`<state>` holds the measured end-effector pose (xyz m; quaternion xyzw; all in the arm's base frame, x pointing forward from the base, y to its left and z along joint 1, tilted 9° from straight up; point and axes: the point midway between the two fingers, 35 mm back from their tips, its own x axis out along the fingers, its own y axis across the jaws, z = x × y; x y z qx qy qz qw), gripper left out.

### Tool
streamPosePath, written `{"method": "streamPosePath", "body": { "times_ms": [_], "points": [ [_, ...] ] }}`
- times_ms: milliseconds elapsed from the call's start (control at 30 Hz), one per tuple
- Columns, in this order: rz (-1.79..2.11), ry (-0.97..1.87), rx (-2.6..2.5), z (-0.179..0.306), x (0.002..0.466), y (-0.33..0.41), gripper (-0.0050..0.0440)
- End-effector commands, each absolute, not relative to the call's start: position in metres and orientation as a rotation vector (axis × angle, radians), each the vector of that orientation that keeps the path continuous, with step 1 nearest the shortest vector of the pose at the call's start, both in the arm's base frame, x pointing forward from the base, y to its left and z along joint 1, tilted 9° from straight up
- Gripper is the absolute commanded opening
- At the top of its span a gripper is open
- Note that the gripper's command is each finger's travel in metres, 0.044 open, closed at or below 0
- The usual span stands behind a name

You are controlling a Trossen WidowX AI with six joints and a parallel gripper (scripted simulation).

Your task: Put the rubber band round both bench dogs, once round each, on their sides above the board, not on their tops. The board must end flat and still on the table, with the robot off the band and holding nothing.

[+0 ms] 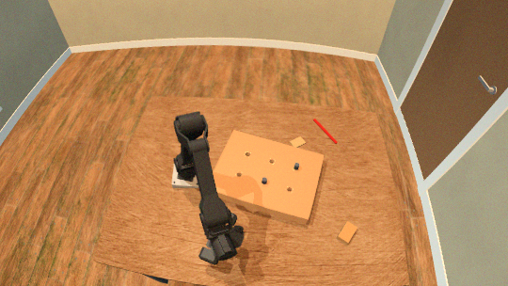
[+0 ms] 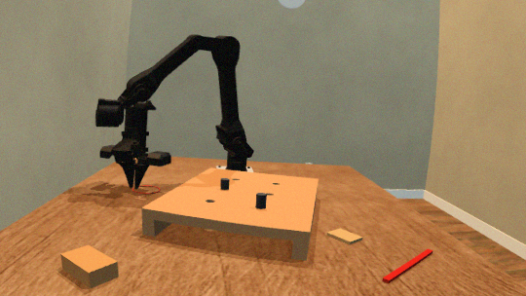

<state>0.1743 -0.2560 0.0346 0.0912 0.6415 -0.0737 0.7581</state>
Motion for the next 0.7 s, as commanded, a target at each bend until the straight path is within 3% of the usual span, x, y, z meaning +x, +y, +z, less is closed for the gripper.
{"method": "streamPosePath", "body": {
  "times_ms": [0,200,667],
  "points": [
    [-0.161,1.406,0.197,0.031,0.175,-0.258,0.004],
    [-0.162,1.405,0.195,0.037,0.174,-0.259,0.0],
    [-0.164,1.397,0.191,0.063,0.174,-0.267,-0.0002]
  ]
}}
